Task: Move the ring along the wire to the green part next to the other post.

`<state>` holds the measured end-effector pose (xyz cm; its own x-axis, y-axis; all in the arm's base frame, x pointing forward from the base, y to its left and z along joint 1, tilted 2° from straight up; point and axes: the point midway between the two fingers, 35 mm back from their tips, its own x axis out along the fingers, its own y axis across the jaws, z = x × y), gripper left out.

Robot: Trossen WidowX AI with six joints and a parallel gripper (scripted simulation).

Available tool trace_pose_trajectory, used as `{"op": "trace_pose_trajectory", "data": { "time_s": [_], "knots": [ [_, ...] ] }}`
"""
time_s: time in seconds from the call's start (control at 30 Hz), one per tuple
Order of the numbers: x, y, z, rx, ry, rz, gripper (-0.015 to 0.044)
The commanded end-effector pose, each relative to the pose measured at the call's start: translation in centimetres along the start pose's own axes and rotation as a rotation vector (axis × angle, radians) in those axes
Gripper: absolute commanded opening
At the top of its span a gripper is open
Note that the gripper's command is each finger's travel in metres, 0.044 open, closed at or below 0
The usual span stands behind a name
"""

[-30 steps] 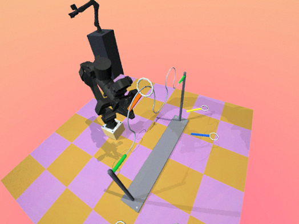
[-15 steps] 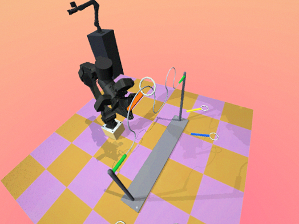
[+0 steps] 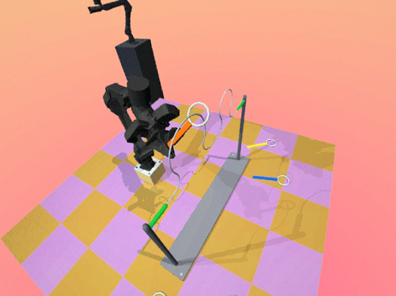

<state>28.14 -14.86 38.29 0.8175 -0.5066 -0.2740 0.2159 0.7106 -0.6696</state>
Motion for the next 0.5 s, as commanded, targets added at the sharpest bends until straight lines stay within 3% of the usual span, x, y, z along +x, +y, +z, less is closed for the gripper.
{"op": "trace_pose_trajectory", "data": {
  "time_s": [0.0,0.47],
  "knots": [
    [-0.06,-0.22,-0.04,-0.049,-0.006,-0.031,-0.015],
    [-0.02,-0.76,0.01,-0.203,-0.026,-0.118,-0.015]
  ]
}}
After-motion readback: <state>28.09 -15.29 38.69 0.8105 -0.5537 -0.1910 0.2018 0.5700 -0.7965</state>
